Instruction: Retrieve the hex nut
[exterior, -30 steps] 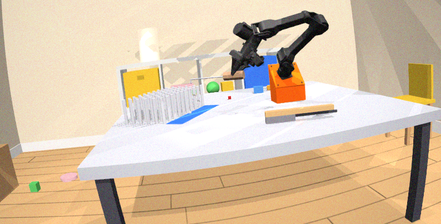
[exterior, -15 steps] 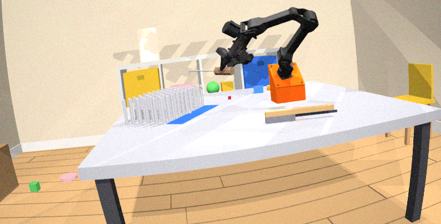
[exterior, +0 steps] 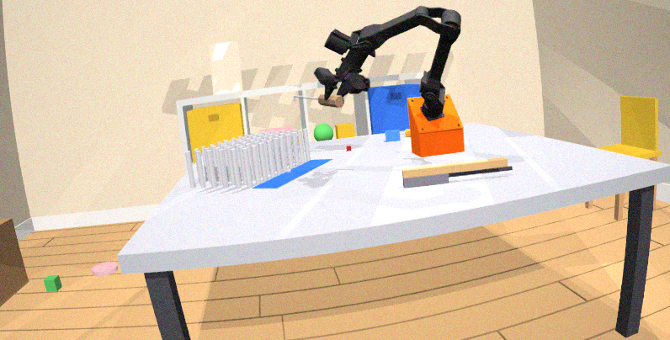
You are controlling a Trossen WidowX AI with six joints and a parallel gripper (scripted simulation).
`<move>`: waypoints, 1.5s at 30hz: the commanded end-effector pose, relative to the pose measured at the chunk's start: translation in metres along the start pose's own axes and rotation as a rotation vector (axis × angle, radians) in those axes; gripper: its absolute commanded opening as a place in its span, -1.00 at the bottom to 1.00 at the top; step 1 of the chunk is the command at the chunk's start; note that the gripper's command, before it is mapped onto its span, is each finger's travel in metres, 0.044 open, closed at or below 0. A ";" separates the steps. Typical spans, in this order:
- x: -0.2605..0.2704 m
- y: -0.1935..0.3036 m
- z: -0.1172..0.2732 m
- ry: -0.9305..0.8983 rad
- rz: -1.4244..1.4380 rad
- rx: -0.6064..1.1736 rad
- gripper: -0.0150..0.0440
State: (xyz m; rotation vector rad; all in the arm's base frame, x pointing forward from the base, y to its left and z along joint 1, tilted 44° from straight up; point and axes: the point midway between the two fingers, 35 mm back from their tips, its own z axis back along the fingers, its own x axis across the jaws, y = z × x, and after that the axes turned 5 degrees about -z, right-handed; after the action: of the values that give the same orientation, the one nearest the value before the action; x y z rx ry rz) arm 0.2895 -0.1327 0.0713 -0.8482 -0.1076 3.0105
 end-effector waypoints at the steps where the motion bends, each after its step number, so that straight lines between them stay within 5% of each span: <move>1: 0.003 0.027 -0.006 -0.025 -0.057 0.045 -0.49; 45: 0.180 0.210 -0.080 -0.375 -0.565 0.183 -0.49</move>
State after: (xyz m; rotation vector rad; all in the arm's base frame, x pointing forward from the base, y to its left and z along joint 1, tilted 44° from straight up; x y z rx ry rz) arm 0.1934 -0.3169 -0.0927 -0.2111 -0.0759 2.5811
